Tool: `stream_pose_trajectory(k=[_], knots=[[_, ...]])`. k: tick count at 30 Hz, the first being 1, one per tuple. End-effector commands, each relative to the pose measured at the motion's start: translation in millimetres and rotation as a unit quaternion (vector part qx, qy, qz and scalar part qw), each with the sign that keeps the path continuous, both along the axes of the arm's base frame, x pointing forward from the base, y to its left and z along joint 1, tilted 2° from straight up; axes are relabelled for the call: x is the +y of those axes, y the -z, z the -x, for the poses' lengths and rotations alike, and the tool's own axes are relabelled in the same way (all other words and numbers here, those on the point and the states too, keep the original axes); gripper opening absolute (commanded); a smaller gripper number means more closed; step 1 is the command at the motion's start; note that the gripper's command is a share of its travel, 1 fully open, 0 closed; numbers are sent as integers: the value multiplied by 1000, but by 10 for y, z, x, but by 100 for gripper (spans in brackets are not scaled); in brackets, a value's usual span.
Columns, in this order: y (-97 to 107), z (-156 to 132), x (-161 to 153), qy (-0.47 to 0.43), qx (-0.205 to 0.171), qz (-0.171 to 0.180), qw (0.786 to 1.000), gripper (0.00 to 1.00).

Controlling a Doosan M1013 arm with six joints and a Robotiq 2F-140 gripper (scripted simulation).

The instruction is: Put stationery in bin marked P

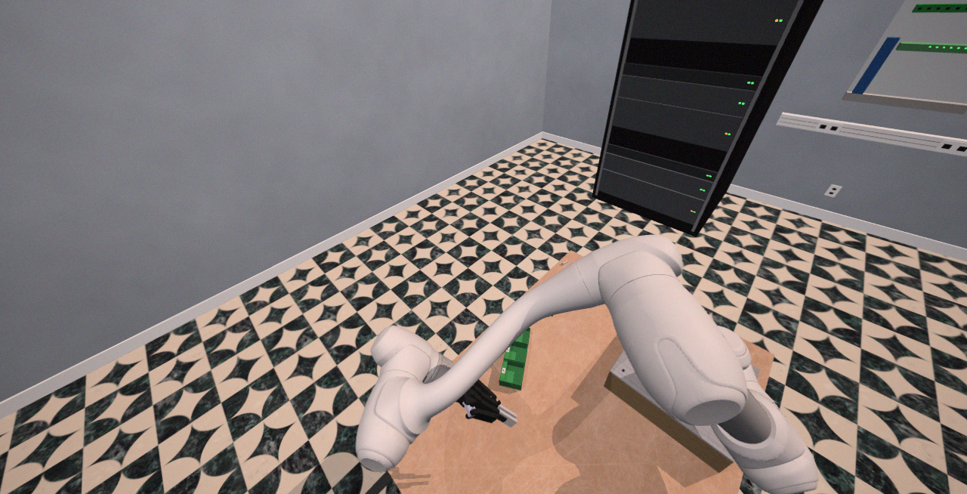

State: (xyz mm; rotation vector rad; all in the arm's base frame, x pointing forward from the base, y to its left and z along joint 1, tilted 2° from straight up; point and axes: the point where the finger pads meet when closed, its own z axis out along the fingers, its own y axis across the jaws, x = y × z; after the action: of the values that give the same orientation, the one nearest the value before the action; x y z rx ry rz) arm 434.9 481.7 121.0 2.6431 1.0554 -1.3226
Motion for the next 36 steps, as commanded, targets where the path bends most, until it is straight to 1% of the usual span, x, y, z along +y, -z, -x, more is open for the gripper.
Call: stream_pose_trajectory(k=[1,2,3,7,9,11,12,15,17,18,20,21,25,27,29,30,32,34,36], knots=[[-10,-63,-97,19,-17,-4,1000,15],[-9,-103,-170,38,-34,-6,999,15],[-9,-143,-244,45,-40,-7,998,15],[-7,-295,-526,45,-40,-7,998,15],[-7,-296,-526,45,-40,-7,998,15],[-5,-361,-680,82,-73,-11,994,15],[-3,-394,-756,88,-79,-11,993,15],[0,-492,-986,88,-79,-11,993,15],[0,-492,-986,88,-79,-11,993,15],[1,-518,-1048,88,-79,-11,993,15],[4,-569,-1207,125,-112,-13,986,15],[6,-595,-1286,130,-117,-13,984,15],[12,-690,-1583,130,-118,-13,984,15],[12,-690,-1583,130,-118,-13,984,15],[16,-725,-1746,166,-151,-12,974,15],[18,-743,-1828,171,-156,-12,973,15],[23,-779,-1991,171,-156,-12,973,15],[23,-779,-1991,171,-156,-12,973,15],[26,-808,-2126,171,-156,-12,973,15]])
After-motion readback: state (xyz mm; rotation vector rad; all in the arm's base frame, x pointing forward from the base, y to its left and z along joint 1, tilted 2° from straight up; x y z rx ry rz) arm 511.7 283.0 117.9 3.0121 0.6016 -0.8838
